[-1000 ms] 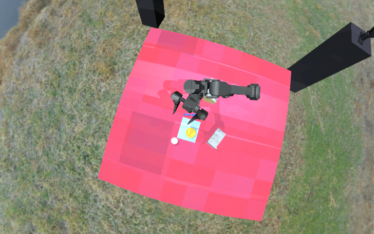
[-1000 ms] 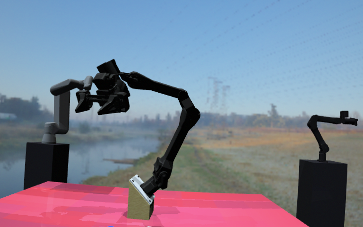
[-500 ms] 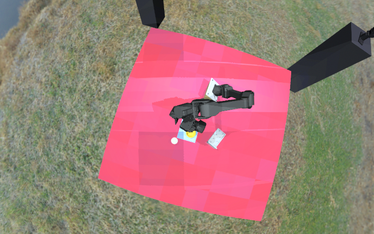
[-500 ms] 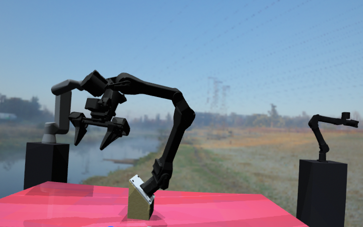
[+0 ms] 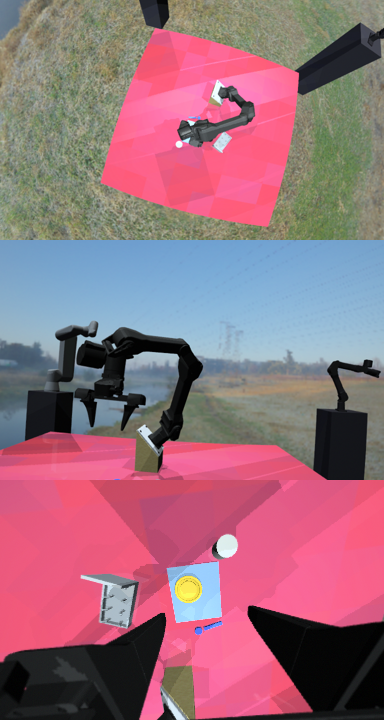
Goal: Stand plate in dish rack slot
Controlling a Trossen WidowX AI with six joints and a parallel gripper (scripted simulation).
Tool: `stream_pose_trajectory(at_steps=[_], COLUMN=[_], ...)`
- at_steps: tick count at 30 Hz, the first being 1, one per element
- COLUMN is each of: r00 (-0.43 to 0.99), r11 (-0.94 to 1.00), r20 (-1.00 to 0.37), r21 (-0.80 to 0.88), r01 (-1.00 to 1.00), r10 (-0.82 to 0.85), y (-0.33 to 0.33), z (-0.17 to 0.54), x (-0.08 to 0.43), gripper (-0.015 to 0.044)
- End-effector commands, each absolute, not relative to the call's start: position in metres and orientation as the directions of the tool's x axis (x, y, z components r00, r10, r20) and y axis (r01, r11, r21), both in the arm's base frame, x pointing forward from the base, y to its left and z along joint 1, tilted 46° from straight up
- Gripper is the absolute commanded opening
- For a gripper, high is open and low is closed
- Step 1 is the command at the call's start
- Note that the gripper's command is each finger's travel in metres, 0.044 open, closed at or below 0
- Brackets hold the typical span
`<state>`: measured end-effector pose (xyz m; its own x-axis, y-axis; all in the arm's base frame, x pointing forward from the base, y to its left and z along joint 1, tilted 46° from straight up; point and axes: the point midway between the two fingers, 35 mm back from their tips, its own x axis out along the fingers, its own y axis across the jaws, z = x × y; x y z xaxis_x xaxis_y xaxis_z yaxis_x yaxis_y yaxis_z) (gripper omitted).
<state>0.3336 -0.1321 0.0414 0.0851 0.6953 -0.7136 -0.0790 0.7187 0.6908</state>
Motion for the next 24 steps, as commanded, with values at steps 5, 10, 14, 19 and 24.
stream_pose_trajectory(at_steps=[5,10,14,19,24], r00=[-0.033,-0.031,-0.032,-0.032,-0.032], r11=[0.694,0.696,0.693,0.692,0.692], r20=[-0.703,-0.705,-0.701,-0.7,-0.7], r21=[0.708,0.706,0.709,0.71,0.71], r01=[-0.129,-0.129,-0.13,-0.13,-0.13], r10=[0.711,0.709,0.712,0.713,0.713], y=[-0.113,-0.078,-0.038,-0.029,-0.026], z=[0.036,0.0,-0.036,-0.04,-0.043], x=[0.331,0.332,0.324,0.324,0.324], gripper=[0.04,0.04,0.04,0.04,0.04])
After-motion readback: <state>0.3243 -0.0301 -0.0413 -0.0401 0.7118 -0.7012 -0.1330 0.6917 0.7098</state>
